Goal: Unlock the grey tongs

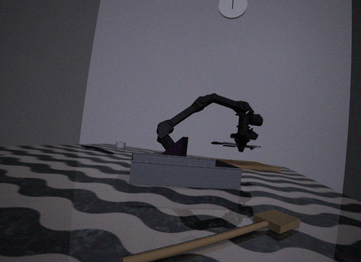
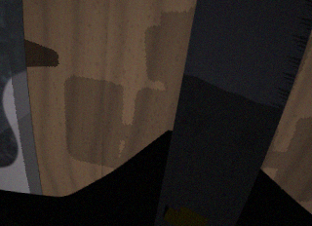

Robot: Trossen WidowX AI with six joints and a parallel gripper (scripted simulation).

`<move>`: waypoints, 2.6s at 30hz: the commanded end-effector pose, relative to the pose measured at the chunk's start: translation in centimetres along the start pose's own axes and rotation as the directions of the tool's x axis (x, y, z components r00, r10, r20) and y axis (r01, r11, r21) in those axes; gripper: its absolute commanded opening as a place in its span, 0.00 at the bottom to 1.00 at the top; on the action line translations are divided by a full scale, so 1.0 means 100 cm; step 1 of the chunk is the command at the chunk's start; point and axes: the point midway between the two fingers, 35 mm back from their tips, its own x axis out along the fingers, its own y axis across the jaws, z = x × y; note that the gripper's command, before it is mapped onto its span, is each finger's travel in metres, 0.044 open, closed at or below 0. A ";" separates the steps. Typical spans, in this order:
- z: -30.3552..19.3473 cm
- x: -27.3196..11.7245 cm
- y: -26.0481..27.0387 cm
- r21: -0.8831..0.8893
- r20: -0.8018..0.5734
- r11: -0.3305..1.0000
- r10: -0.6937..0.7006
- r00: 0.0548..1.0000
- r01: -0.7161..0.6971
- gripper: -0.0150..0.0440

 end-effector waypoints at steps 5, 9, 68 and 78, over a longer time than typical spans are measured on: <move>0.000 0.014 0.000 -0.004 -0.003 1.000 0.004 1.000 -0.004 0.00; 0.000 0.020 0.000 -0.004 -0.003 1.000 0.004 1.000 -0.004 0.00; -0.006 -0.004 -0.152 0.005 0.106 0.999 -0.042 0.994 0.041 1.00; -0.016 -0.056 -0.148 0.025 0.109 0.999 -0.028 0.994 0.025 1.00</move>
